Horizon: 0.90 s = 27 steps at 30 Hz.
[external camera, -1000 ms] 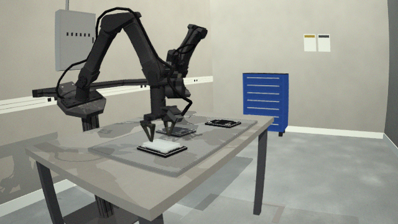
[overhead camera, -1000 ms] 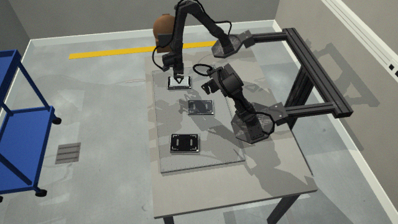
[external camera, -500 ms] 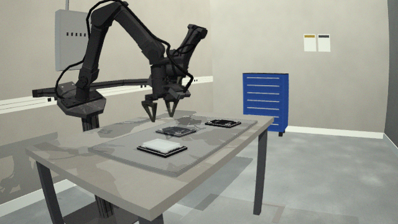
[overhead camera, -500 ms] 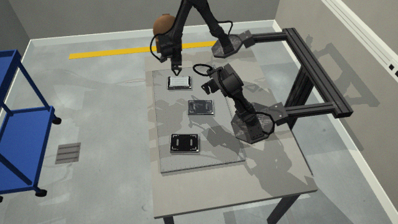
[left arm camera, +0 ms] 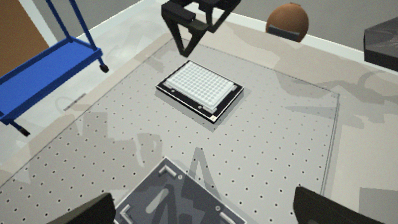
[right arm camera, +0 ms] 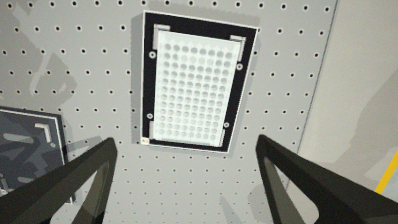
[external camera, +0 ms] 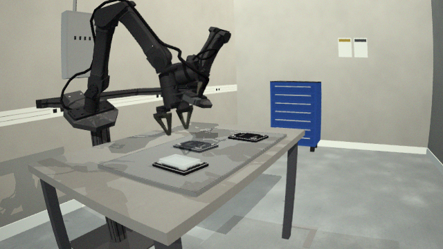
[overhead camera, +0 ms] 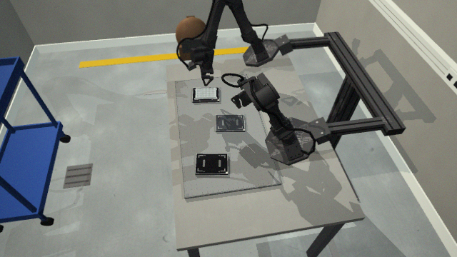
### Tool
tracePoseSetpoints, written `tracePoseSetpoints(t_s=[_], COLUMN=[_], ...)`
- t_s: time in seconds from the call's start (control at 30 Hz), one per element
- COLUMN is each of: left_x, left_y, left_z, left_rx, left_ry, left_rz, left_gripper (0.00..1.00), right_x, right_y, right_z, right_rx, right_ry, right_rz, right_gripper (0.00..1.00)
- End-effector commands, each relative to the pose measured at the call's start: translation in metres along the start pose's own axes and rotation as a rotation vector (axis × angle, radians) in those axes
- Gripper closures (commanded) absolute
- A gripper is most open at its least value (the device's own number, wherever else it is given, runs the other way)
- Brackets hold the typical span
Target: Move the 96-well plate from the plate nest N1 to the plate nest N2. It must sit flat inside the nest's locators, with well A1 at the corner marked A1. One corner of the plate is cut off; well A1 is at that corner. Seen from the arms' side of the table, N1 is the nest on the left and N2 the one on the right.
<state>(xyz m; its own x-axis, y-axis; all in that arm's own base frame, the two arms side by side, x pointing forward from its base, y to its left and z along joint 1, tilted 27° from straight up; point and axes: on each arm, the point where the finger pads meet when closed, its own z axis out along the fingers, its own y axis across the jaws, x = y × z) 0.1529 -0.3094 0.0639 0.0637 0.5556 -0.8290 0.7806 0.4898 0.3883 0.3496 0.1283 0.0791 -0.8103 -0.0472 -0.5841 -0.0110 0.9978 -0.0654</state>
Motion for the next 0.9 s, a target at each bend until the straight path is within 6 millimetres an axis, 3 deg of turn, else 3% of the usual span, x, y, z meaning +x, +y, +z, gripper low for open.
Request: tracePoseSetpoints(t_s=[0.0, 0.47, 0.73, 0.87], left_x=[-0.007, -0.007, -0.007, -0.007], left_y=[-0.003, -0.003, -0.003, -0.003], left_z=[-0.001, -0.001, -0.001, -0.001], left_rx=[0.003, 0.003, 0.003, 0.003], left_ry=[-0.025, -0.025, -0.025, -0.025], left_rz=[-0.003, -0.003, -0.003, -0.003], left_gripper=[0.0, 0.0, 0.0, 0.0], right_x=[-0.019, 0.008, 0.024, 0.022], right_y=[0.012, 0.003, -0.005, -0.004], right_z=[-0.013, -0.022, -0.017, -0.018], right_rx=[-0.082, -0.153, -0.143, -0.143], right_ry=[-0.21, -0.437, -0.42, -0.422], right_rz=[-0.107, -0.296, -0.309, -0.307], right_gripper=[0.0, 0.0, 0.0, 0.0])
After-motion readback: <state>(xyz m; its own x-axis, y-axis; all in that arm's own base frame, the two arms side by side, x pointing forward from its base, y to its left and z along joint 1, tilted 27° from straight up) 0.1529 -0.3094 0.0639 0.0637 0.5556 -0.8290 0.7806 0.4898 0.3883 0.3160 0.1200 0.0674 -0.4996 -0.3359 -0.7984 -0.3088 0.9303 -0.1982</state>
